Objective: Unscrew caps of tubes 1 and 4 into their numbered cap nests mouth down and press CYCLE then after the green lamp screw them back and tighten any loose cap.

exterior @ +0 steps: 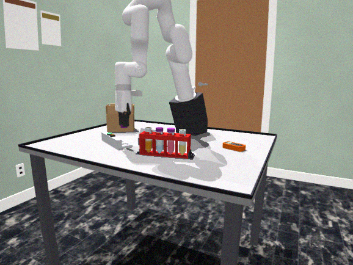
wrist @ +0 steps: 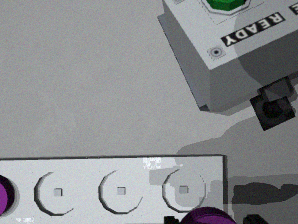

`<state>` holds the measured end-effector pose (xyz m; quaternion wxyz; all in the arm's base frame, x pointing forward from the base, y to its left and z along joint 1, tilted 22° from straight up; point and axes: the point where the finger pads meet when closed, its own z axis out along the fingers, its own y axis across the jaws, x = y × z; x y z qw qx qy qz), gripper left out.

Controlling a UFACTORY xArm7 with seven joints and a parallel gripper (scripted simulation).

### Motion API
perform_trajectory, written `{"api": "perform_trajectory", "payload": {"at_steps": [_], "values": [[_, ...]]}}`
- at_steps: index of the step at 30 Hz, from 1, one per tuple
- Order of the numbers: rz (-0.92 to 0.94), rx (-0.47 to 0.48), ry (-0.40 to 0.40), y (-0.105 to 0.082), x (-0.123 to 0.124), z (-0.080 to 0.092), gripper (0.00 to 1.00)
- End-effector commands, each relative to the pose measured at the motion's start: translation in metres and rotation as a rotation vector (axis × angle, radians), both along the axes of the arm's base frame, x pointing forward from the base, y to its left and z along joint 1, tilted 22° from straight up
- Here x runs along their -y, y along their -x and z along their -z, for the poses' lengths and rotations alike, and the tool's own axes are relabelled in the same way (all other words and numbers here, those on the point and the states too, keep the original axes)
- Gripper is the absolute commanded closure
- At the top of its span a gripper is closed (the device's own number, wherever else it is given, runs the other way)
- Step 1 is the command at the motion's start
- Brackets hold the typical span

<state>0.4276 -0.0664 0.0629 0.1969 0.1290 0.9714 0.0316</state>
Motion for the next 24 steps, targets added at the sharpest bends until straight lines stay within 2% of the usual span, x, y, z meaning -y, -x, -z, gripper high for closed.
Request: {"api": "perform_trajectory", "payload": {"at_steps": [1, 7, 13, 14, 16, 19, 24], "values": [[0.002, -0.016, 0.007, 0.007, 0.0, -0.019, 1.0], [0.002, -0.016, 0.007, 0.018, 0.0, -0.046, 1.0], [0.003, -0.016, 0.007, 0.018, 0.0, -0.046, 1.0], [0.079, -0.017, -0.025, 0.02, -0.008, -0.046, 1.0], [0.079, -0.017, -0.025, 0.02, -0.008, -0.046, 1.0], [0.258, -0.018, -0.099, 0.024, -0.033, -0.044, 1.0], [0.258, -0.018, -0.099, 0.03, -0.065, -0.042, 1.0]]}}
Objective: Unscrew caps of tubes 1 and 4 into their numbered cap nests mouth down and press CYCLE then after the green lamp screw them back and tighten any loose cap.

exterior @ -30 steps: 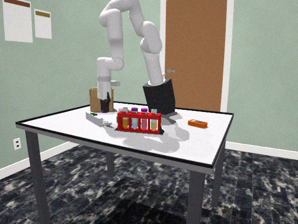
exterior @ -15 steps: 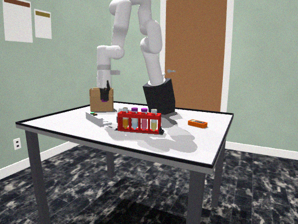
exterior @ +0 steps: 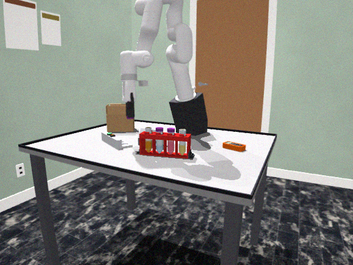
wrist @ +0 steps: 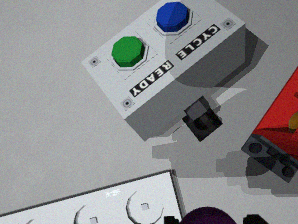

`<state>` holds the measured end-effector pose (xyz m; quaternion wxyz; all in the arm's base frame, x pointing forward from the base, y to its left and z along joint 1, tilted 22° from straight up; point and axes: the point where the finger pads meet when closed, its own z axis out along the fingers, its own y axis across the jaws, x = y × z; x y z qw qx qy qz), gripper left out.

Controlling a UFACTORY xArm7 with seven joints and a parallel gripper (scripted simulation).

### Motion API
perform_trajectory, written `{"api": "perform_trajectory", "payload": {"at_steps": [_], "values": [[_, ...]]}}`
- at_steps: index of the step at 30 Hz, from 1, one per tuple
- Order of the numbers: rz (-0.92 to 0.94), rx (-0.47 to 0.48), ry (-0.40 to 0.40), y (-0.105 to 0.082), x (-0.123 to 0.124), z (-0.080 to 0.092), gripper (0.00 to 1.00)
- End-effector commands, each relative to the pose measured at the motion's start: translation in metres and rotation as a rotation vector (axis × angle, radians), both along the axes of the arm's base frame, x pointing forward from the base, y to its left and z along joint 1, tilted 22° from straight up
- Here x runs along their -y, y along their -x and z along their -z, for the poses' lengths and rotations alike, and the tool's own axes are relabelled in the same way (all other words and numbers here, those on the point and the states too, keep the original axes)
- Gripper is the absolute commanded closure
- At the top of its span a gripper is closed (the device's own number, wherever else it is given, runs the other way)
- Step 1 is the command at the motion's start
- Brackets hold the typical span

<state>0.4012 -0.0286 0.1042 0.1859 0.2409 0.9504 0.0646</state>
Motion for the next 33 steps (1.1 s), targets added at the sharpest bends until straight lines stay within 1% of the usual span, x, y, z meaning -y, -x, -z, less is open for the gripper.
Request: {"api": "perform_trajectory", "payload": {"at_steps": [1, 7, 9, 13, 24, 26, 30, 33], "values": [[0.047, -0.01, 0.013, 0.005, -0.034, 0.0, 1.0], [0.047, -0.01, 0.012, 0.012, -0.074, 0.003, 1.0], [0.047, -0.01, 0.012, 0.012, -0.074, 0.003, 1.0], [0.047, -0.011, 0.012, 0.018, -0.107, 0.005, 1.0], [0.047, -0.011, 0.012, 0.031, -0.179, 0.01, 1.0], [0.047, -0.011, 0.012, 0.031, -0.179, 0.01, 1.0], [0.047, -0.011, 0.012, 0.037, -0.212, 0.012, 1.0], [0.047, -0.011, 0.012, 0.04, -0.23, 0.013, 1.0]]}}
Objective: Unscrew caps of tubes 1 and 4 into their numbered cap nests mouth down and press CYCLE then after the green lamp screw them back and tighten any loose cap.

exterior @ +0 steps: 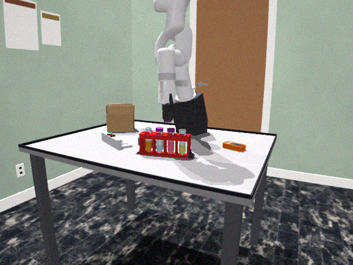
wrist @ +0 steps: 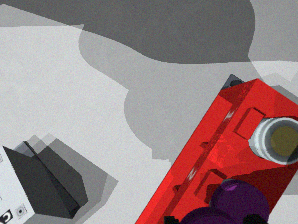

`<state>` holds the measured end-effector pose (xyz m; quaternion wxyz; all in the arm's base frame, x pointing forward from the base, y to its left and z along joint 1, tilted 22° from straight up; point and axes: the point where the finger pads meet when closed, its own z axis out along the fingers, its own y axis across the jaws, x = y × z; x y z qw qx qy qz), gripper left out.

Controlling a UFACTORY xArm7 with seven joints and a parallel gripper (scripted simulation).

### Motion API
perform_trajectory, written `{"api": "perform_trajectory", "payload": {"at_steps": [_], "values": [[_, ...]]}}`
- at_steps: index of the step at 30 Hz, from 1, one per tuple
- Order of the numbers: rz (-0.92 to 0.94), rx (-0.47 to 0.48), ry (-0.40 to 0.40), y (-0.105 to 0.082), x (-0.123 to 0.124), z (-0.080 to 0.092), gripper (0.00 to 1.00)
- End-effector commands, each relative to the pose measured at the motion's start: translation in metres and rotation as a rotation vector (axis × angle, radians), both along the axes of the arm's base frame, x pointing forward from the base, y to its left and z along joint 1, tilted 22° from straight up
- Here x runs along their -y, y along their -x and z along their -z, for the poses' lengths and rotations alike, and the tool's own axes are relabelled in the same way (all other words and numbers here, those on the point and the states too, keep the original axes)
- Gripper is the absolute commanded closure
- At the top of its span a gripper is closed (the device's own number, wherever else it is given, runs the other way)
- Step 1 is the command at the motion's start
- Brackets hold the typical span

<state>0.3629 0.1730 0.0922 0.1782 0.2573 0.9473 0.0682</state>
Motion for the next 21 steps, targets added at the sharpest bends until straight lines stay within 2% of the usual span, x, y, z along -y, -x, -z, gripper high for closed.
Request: {"api": "perform_trajectory", "payload": {"at_steps": [1, 7, 21], "values": [[0.016, 0.002, 0.029, 0.003, -0.035, 0.002, 1.0], [0.016, 0.002, 0.028, 0.01, -0.075, 0.005, 1.0], [0.016, 0.002, 0.028, 0.009, -0.076, 0.007, 1.0]]}}
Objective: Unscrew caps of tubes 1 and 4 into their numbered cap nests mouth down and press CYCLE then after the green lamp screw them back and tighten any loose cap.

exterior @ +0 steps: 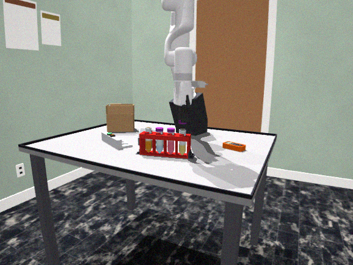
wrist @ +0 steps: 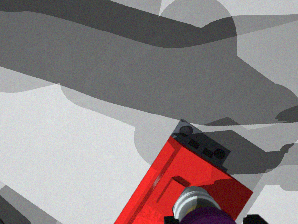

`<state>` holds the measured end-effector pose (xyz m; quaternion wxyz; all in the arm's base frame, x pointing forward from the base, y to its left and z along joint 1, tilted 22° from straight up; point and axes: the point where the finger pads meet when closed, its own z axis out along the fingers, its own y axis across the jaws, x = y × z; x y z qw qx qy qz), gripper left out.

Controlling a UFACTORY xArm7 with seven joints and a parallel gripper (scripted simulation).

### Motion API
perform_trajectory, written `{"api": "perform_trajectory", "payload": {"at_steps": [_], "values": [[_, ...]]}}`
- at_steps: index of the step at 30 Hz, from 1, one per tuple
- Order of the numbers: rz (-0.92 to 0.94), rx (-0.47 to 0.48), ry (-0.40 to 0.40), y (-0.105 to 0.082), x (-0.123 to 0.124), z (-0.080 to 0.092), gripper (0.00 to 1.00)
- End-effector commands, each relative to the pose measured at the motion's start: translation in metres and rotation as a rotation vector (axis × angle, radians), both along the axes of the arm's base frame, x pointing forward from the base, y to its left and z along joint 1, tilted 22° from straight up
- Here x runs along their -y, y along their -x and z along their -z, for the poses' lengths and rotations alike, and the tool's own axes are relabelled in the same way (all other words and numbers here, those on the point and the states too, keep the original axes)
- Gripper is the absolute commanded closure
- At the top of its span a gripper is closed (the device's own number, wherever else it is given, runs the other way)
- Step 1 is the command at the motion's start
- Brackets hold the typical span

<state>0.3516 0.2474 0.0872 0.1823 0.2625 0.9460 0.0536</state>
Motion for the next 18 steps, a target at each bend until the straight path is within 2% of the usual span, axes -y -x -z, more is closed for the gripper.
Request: {"api": "perform_trajectory", "payload": {"at_steps": [1, 10, 18], "values": [[0.0, 0.002, 0.001, -0.003, -0.001, 0.005, 1.0], [0.0, 0.002, 0.0, -0.01, -0.001, 0.023, 1.0], [0.0, 0.002, 0.0, -0.01, -0.001, 0.023, 1.0]]}}
